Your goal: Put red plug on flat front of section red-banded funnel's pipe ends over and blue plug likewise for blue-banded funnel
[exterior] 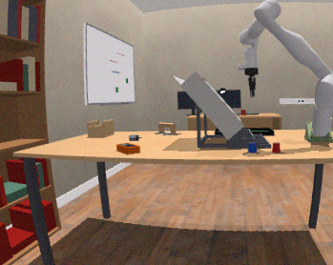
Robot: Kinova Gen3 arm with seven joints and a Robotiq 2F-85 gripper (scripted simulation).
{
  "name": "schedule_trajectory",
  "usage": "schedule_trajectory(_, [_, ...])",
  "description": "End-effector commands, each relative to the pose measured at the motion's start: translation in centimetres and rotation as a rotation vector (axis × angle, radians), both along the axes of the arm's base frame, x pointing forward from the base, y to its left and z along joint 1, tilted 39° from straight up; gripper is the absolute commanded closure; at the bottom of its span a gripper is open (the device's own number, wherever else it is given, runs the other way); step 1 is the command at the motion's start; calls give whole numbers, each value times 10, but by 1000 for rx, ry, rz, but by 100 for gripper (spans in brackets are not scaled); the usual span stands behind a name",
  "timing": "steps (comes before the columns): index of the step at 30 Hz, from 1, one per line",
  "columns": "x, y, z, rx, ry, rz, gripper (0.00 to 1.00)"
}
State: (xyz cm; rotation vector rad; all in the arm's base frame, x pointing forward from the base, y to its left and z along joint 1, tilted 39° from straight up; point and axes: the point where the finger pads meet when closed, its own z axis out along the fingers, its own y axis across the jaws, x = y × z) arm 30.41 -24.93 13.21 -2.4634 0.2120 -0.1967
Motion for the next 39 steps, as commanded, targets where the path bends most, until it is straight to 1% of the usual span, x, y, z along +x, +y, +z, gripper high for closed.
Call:
schedule_trajectory(1, [5,-21,-48,-4,-12,1,50])
schedule_trajectory(7, [5,-21,-48,-4,-12,1,50])
schedule_trajectory(8, [3,-36,-88,-7,-11,2,50])
schedule_trajectory(24, [3,-36,-88,-7,-11,2,50])
schedule_trajectory(25, [38,-80,-130,-8,-12,2,50])
schedule_trajectory(27, [39,-81,-131,-8,-12,2,50])
schedule_trajectory(29, [44,-87,-138,-8,-12,2,50])
schedule_trajectory(36, [78,-129,-178,-8,-12,2,50])
schedule_trajectory(39, [78,-129,-178,-8,-12,2,50])
